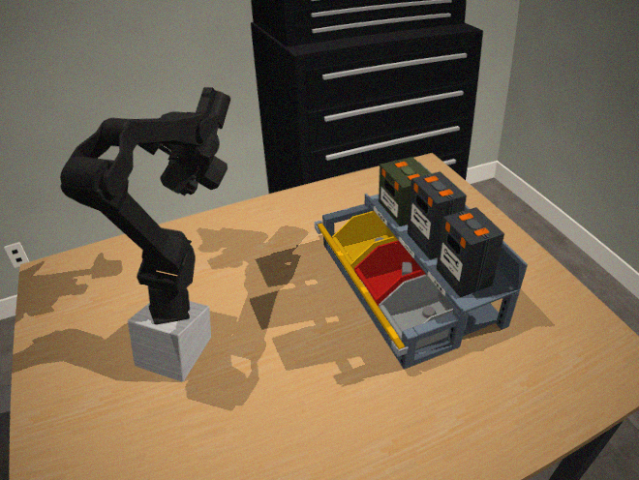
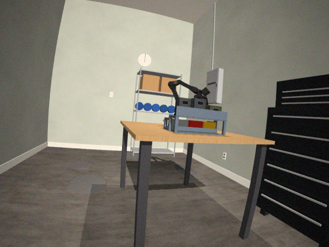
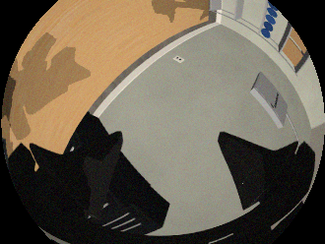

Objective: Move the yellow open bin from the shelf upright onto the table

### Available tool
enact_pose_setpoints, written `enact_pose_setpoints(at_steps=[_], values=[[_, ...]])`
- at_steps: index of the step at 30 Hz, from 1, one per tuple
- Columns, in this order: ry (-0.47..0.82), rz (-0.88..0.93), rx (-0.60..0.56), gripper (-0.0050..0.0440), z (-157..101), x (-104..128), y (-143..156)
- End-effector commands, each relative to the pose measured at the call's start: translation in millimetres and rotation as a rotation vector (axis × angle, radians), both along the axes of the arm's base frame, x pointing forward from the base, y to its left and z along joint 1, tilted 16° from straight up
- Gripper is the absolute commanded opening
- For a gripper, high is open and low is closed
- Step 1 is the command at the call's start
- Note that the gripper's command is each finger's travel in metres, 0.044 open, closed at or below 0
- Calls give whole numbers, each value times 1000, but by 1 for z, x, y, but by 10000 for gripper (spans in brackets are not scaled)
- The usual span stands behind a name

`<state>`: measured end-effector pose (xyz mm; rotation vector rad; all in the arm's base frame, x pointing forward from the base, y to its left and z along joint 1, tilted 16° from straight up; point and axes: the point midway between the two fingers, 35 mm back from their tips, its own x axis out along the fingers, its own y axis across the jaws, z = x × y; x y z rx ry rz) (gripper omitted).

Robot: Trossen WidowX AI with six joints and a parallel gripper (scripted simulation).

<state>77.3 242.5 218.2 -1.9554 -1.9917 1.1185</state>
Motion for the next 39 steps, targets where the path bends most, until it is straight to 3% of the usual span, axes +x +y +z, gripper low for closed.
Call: enact_pose_setpoints(at_steps=[1,10,15,39], values=[[6,-26,9,440,3,2,-1],[6,-26,9,440,3,2,-1],[82,-130,5,440,7,18,-2],[159,-234,8,440,9,32,-4]])
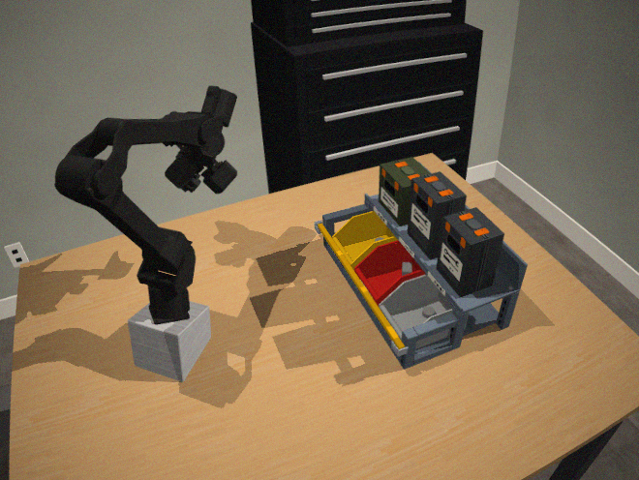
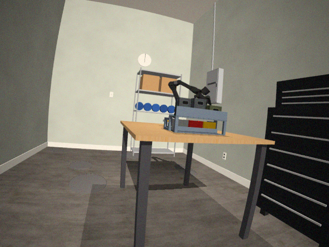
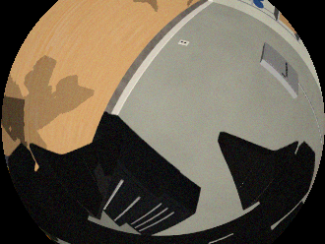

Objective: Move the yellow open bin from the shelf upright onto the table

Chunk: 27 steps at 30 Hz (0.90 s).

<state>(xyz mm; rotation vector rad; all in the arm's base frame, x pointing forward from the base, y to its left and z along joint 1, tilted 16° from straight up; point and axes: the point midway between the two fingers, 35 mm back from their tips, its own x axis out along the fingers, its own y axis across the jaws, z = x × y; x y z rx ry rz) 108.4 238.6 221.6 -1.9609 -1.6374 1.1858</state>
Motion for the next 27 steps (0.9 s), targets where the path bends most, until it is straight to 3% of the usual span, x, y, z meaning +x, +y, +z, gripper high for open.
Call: enact_pose_setpoints(at_steps=[1,10,22,27], values=[[-9,-7,12,440,6,1,0],[69,-111,22,440,8,15,-3],[69,-111,22,440,8,15,-3],[146,-214,40,440,11,30,-7]])
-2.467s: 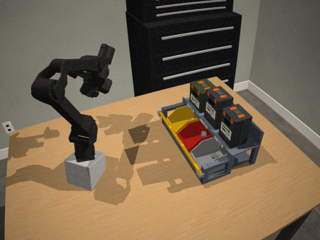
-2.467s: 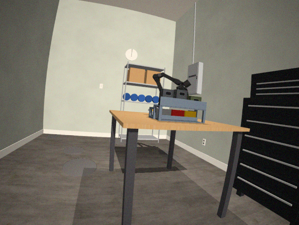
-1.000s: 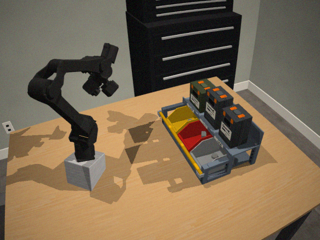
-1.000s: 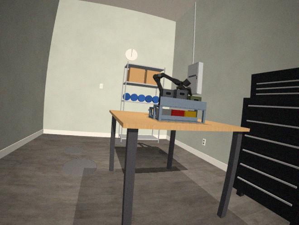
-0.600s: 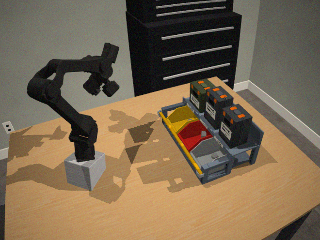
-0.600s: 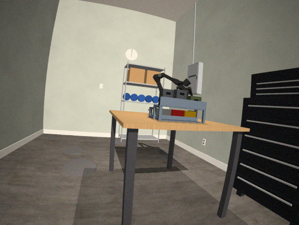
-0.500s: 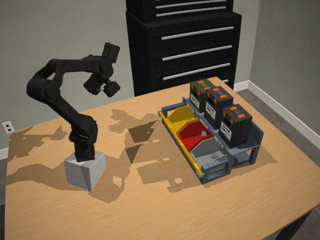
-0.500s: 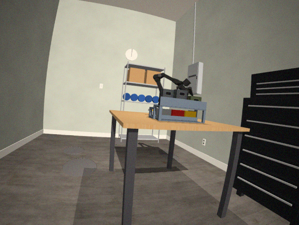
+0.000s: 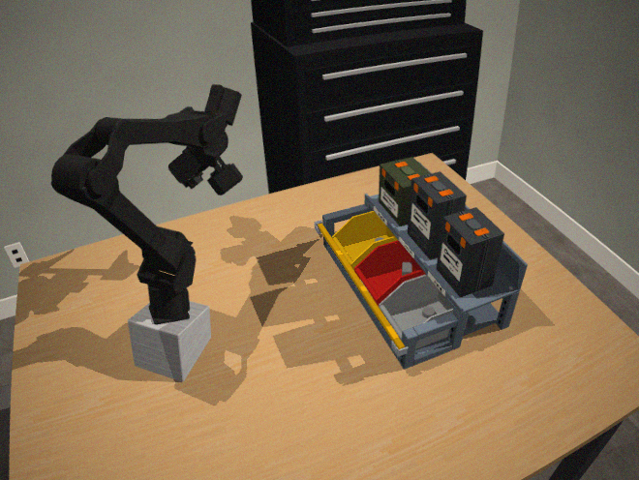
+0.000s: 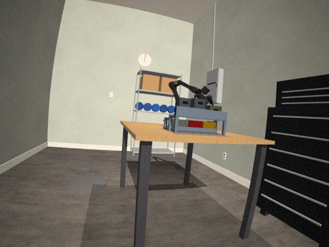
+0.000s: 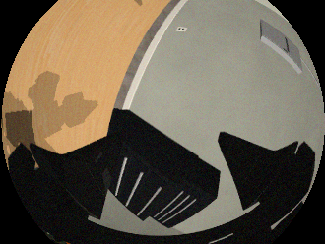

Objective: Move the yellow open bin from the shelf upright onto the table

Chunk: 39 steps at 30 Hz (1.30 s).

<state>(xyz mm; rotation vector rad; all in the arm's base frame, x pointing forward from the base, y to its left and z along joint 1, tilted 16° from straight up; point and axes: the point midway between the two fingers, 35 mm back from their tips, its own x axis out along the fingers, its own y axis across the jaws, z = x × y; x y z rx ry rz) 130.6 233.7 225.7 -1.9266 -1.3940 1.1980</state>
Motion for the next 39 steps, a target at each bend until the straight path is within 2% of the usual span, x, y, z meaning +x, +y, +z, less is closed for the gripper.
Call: enact_pose_setpoints(at_steps=[1,12,17,29,34,39], values=[[21,-52,19,440,7,7,-2],[21,-52,19,440,7,7,-2],[98,-155,44,440,10,21,-7],[98,-155,44,440,10,21,-7],[175,-256,76,440,14,35,-12],[175,-256,76,440,14,35,-12]])
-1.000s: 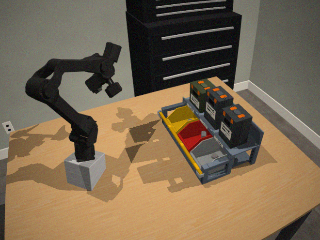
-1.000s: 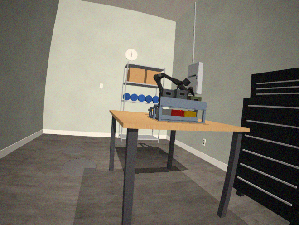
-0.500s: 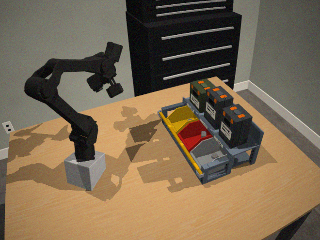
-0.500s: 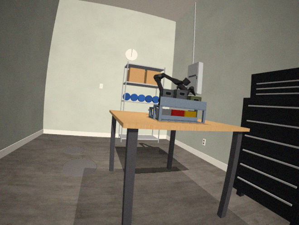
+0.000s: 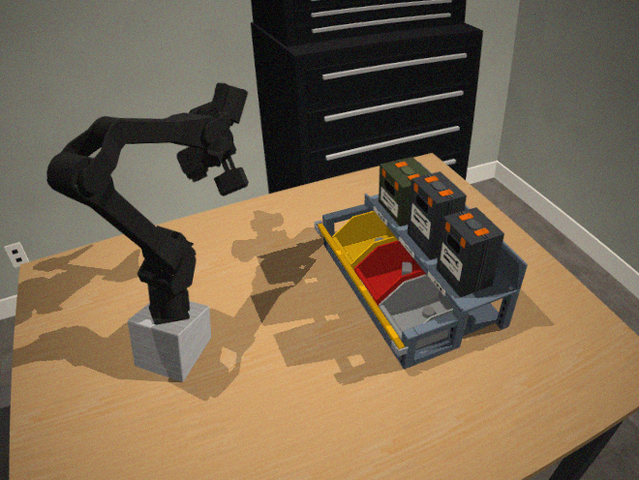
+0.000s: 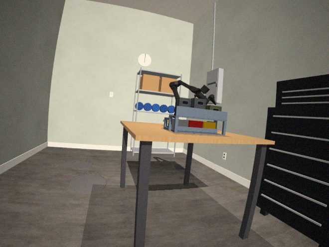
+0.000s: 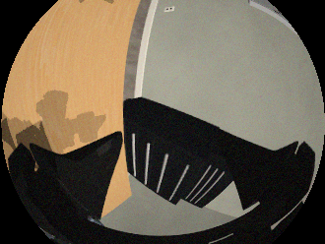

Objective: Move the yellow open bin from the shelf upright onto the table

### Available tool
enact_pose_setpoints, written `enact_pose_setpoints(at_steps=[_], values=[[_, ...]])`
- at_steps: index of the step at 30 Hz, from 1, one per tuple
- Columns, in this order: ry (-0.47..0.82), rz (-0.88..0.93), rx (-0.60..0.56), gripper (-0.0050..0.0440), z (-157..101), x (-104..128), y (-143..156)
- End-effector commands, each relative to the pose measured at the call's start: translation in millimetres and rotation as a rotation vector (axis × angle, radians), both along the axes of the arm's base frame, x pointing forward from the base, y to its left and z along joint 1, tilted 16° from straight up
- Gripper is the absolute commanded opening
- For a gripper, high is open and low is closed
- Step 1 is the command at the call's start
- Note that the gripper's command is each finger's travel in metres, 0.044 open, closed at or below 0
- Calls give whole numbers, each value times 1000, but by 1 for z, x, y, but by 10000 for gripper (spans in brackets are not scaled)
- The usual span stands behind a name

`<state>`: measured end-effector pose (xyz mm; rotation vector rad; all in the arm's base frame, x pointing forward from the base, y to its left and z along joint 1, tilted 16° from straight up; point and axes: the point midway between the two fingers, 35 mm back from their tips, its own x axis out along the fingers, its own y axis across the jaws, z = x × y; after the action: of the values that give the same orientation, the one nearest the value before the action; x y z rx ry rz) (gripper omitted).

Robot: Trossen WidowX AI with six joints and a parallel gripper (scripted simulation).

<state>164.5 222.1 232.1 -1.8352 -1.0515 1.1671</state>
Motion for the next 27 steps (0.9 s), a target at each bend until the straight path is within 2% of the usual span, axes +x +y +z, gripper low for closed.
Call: enact_pose_setpoints(at_steps=[1,7,12,24,27], values=[[-10,-11,15,440,7,1,-1],[-10,-11,15,440,7,1,-1],[64,-112,54,440,11,15,-7],[64,-112,54,440,11,15,-7],[107,-170,81,440,13,22,-11]])
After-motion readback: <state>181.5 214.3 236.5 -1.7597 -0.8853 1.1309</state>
